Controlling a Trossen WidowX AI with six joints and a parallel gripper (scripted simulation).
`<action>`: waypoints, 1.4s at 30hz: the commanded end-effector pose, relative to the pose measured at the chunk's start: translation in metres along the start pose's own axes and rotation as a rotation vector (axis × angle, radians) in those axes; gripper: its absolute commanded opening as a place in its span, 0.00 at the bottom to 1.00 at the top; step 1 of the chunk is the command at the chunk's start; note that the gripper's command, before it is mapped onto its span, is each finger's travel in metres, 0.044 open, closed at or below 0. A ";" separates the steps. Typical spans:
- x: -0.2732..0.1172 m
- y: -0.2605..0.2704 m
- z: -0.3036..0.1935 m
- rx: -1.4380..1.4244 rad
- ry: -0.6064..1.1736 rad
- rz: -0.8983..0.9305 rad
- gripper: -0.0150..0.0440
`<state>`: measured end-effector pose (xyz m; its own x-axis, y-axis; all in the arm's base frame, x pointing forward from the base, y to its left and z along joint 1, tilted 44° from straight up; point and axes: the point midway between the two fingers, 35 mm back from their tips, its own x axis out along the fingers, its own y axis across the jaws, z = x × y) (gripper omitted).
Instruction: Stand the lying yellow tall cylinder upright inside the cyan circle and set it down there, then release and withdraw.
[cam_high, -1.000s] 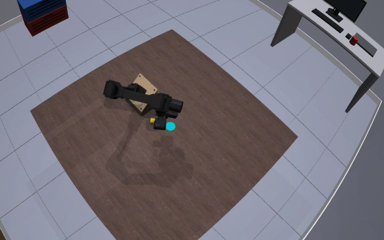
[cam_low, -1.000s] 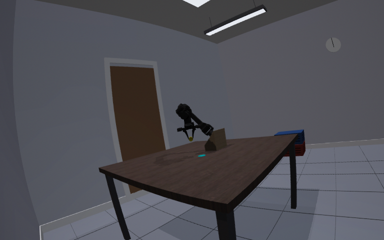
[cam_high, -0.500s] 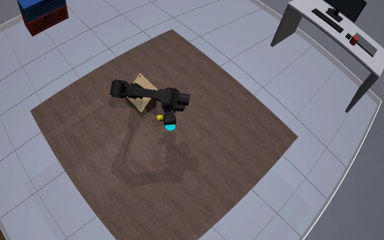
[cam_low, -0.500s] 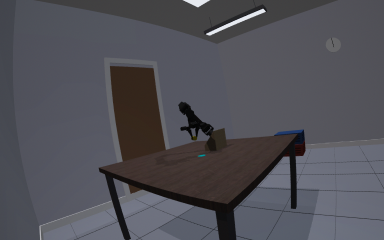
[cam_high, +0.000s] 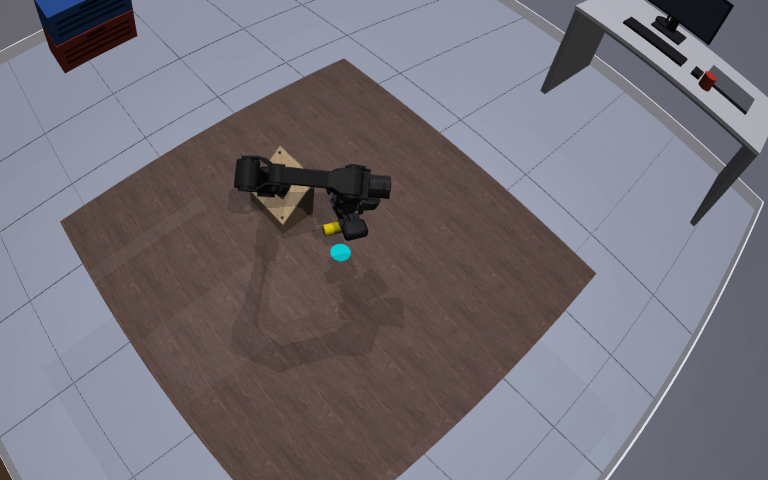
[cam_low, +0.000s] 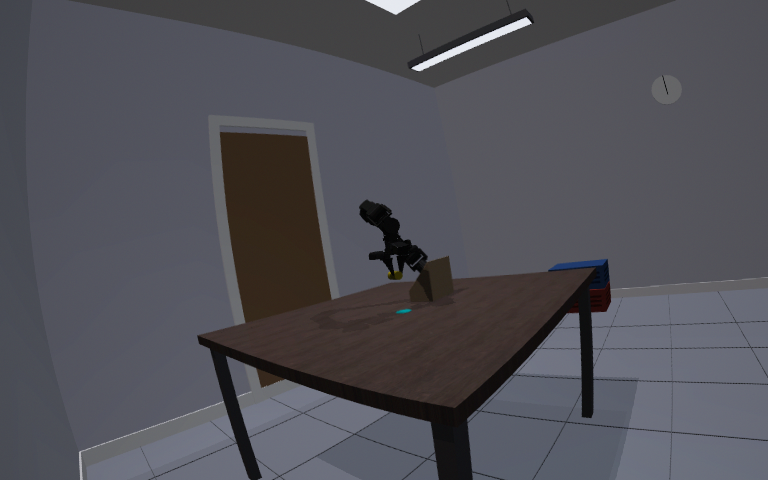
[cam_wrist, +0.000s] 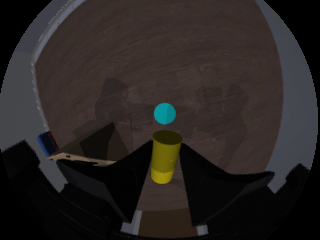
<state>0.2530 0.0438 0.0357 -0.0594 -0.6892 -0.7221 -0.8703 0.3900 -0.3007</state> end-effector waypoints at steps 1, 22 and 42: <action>0.001 0.001 0.004 -0.012 -0.005 0.013 0.43; 0.014 0.008 -0.001 -0.016 -0.094 0.145 0.43; 0.023 0.014 -0.004 -0.019 -0.198 0.253 0.43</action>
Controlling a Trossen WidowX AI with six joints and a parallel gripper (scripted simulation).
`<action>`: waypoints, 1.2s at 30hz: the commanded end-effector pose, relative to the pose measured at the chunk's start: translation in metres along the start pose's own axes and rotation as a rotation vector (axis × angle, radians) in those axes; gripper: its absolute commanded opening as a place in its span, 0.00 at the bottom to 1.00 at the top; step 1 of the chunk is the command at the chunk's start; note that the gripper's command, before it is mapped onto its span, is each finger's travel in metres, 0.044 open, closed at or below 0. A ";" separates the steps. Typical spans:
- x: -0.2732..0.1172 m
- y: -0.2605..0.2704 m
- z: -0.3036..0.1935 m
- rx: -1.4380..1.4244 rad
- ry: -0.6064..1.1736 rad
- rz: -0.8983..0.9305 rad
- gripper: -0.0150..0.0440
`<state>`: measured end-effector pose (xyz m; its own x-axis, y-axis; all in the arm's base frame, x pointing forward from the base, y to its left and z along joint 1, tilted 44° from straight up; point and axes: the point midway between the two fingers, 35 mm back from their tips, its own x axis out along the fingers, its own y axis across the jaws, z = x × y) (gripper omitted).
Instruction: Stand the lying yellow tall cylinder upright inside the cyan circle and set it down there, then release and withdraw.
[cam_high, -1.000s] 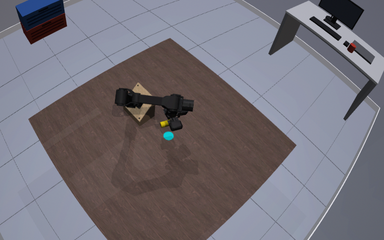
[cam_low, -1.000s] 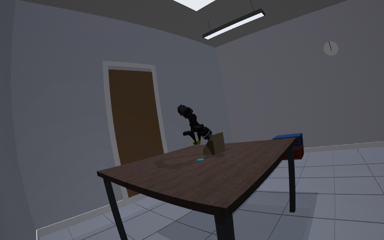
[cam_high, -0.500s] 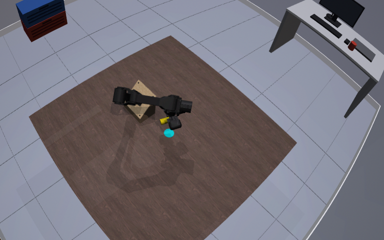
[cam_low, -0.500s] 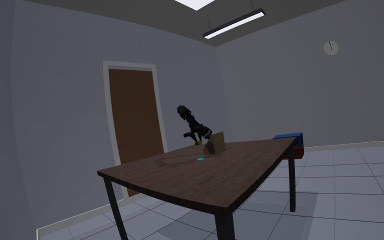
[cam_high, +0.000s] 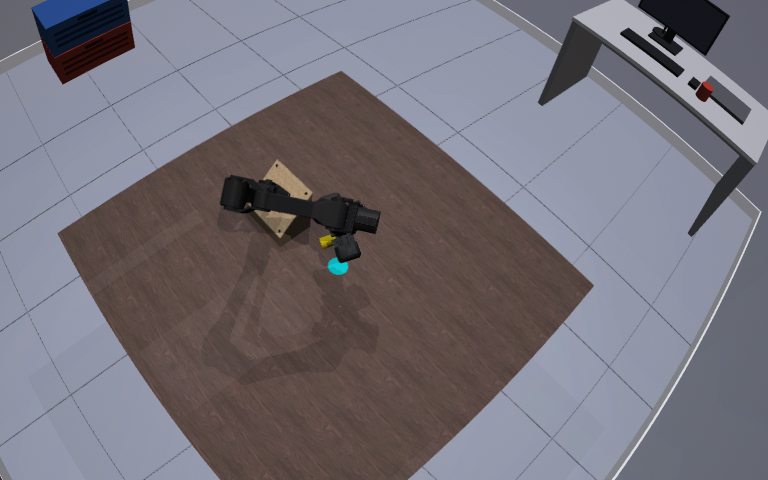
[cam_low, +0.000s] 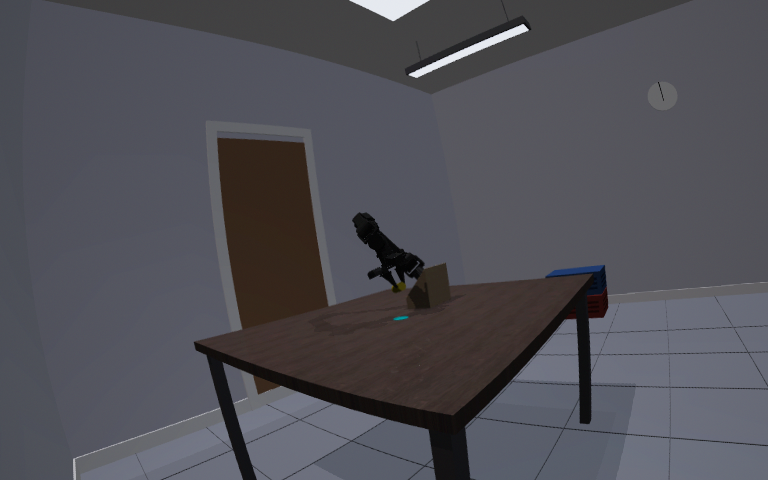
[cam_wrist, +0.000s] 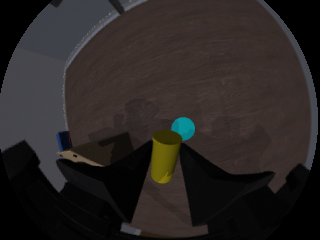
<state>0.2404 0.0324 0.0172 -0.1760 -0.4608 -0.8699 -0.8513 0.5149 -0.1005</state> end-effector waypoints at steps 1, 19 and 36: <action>0.002 0.002 -0.002 -0.002 -0.025 0.021 0.43; 0.008 0.005 -0.004 -0.010 -0.133 0.098 0.43; 0.012 0.008 -0.005 -0.019 -0.244 0.153 0.43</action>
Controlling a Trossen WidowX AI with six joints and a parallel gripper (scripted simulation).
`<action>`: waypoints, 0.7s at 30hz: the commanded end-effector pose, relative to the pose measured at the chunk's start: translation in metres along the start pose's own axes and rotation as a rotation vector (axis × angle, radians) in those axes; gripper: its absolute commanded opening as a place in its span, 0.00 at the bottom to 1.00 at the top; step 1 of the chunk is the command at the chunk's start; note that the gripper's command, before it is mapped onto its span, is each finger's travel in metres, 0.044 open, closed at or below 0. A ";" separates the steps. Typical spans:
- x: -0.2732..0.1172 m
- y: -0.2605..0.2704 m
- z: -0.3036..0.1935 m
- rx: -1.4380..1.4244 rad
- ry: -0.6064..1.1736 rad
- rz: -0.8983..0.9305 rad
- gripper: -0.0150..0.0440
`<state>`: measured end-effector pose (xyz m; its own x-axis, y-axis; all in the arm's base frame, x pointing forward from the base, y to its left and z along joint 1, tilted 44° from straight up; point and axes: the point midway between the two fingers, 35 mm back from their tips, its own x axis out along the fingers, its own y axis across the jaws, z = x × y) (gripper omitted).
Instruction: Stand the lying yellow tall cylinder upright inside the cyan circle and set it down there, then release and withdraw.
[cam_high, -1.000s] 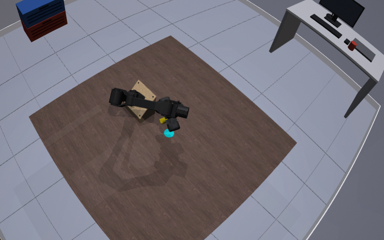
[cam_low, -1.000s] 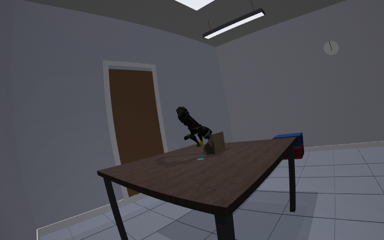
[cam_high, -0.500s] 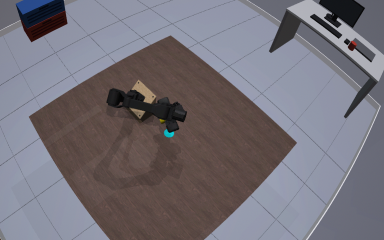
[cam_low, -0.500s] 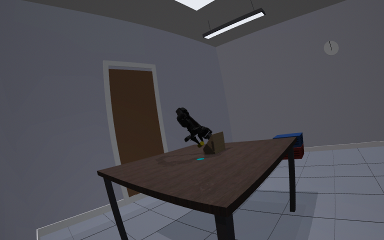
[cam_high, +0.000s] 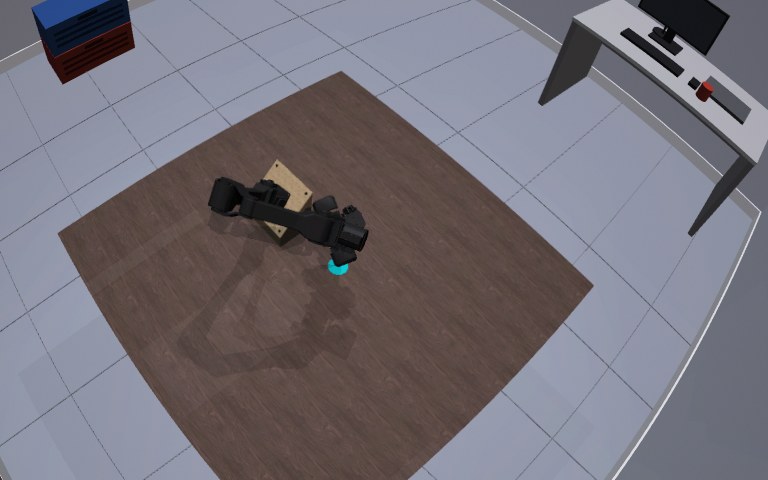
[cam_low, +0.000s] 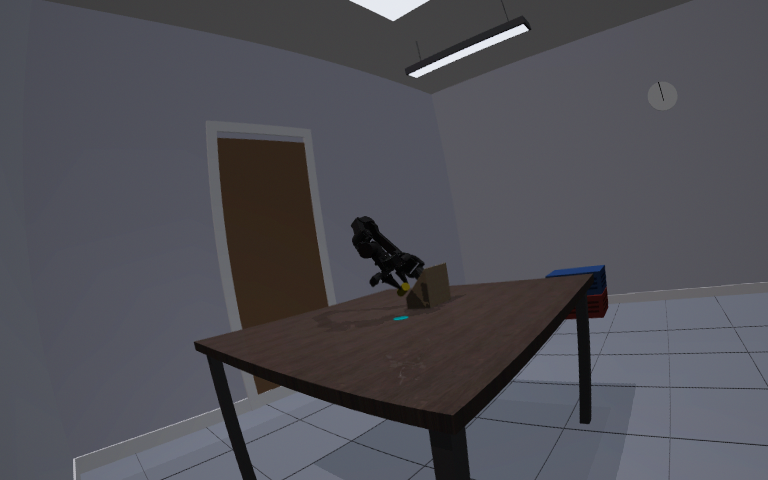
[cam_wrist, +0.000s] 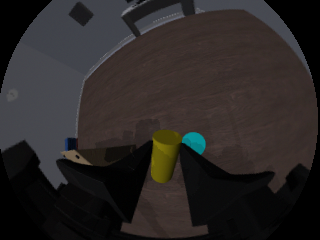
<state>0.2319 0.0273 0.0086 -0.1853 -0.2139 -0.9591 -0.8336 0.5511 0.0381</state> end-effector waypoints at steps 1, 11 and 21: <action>0.001 0.002 -0.002 -0.004 -0.030 0.012 0.43; 0.002 0.003 -0.002 -0.012 -0.098 0.036 0.43; 0.003 0.003 -0.003 -0.022 -0.169 0.054 0.43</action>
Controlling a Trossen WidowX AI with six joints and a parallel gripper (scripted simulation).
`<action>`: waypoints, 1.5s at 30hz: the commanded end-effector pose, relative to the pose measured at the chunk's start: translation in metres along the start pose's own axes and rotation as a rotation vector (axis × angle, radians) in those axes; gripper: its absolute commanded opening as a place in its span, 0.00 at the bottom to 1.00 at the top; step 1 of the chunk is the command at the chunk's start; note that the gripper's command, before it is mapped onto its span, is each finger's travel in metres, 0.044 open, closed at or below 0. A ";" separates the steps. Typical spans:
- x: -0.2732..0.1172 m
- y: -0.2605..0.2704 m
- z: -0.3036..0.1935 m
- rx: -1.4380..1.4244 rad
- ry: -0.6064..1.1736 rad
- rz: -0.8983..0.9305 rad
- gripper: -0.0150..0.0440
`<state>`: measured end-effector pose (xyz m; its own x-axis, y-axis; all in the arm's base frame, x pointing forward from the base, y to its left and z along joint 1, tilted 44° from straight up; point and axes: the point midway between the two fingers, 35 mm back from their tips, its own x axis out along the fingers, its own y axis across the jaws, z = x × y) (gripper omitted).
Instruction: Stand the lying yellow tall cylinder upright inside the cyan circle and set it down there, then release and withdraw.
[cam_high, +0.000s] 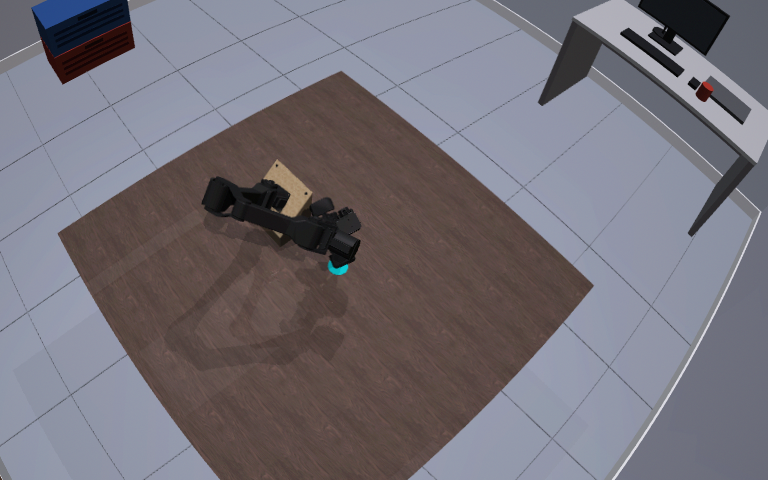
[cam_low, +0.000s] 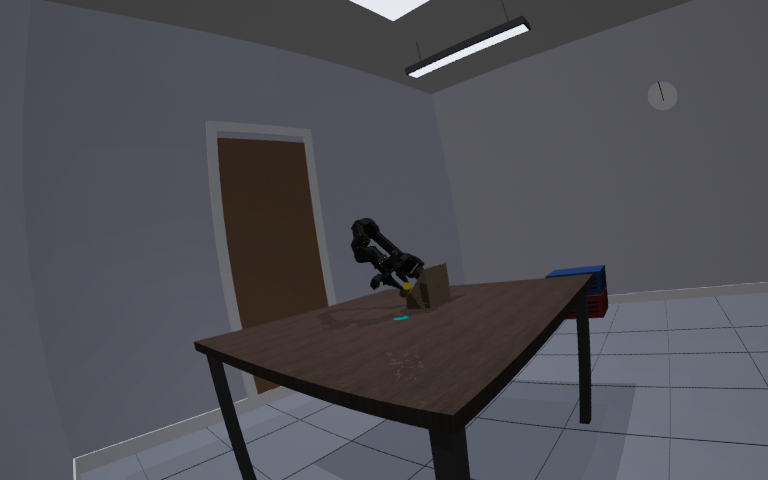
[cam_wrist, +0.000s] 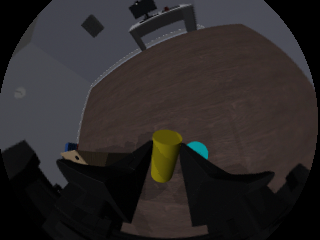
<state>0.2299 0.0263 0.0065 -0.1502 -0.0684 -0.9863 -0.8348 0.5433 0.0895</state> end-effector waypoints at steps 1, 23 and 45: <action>0.000 0.002 -0.001 -0.006 -0.031 0.007 0.43; -0.001 0.002 -0.001 -0.034 -0.190 0.023 0.43; -0.004 0.000 -0.001 -0.070 -0.349 0.009 0.43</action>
<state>0.2315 0.0251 0.0099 0.0066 0.2133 -0.9770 -0.8667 0.4886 0.1008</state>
